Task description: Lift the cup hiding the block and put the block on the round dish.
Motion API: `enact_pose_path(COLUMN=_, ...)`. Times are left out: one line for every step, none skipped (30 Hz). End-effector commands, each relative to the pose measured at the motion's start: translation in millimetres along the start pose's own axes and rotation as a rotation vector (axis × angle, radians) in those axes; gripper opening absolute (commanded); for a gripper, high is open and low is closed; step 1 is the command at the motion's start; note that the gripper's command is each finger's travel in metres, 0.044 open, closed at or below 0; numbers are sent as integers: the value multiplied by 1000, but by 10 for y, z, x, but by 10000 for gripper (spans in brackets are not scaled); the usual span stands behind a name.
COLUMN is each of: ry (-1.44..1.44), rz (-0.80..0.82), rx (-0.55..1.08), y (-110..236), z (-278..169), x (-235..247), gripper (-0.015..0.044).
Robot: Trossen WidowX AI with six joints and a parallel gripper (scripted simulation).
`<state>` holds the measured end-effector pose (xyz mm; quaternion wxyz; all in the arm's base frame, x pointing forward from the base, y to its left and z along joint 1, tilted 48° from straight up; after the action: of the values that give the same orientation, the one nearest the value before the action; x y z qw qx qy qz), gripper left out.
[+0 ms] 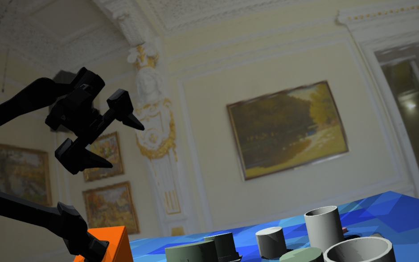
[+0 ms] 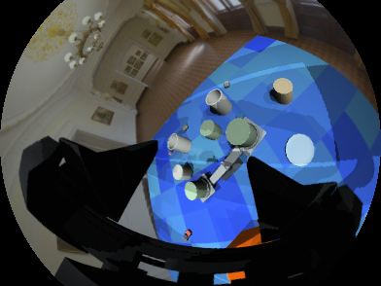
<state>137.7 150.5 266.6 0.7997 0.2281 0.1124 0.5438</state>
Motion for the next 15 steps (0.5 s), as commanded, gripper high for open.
enact_pose_path(ry=148, rz=-7, rx=23, y=-47, z=-118, x=7, gripper=440)
enact_pose_path(ry=182, rz=-9, rx=28, y=-57, z=-143, x=5, gripper=440)
enact_pose_path(ry=216, rz=-10, rx=33, y=-67, z=-168, x=4, gripper=440)
enact_pose_path(ry=250, rz=-11, rx=37, y=-77, z=-193, x=2, gripper=440)
enact_pose_path(ry=284, rz=-12, rx=42, y=-87, z=-218, x=0, gripper=440)
enact_pose_path(ry=318, rz=-13, rx=47, y=-96, z=-243, x=-2, gripper=440)
enact_pose_path(ry=352, rz=-14, rx=52, y=-106, z=-268, x=-5, gripper=440)
enact_pose_path(ry=385, rz=-15, rx=57, y=-116, z=-293, x=-8, gripper=440)
enact_pose_path(ry=419, rz=-16, rx=62, y=-125, z=-317, x=-11, gripper=440)
enact_pose_path(ry=453, rz=-17, rx=67, y=-135, z=-342, x=-15, gripper=440)
enact_pose_path(ry=487, rz=-17, rx=72, y=-144, z=-367, x=-19, gripper=440)
enact_pose_path(ry=521, rz=-18, rx=77, y=-153, z=-391, x=-23, gripper=440)
enact_pose_path(ry=554, rz=-18, rx=83, y=-163, z=-416, x=-27, gripper=440)
enact_pose_path(ry=588, rz=-18, rx=88, y=-172, z=-440, x=-32, gripper=440)
enact_pose_path(ry=622, rz=-18, rx=93, y=-181, z=-465, x=-37, gripper=440)
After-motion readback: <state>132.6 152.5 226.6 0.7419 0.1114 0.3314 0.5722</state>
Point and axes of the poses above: the point midway between the two fingers, 35 mm back from their tips, its own y axis back along the fingers, its own x axis across the jaws, z = x × y, the point moved 9 cm from there along y, back along the fingers, and after that the axes turned 3 degrees about -y, right-handed, at the moved point
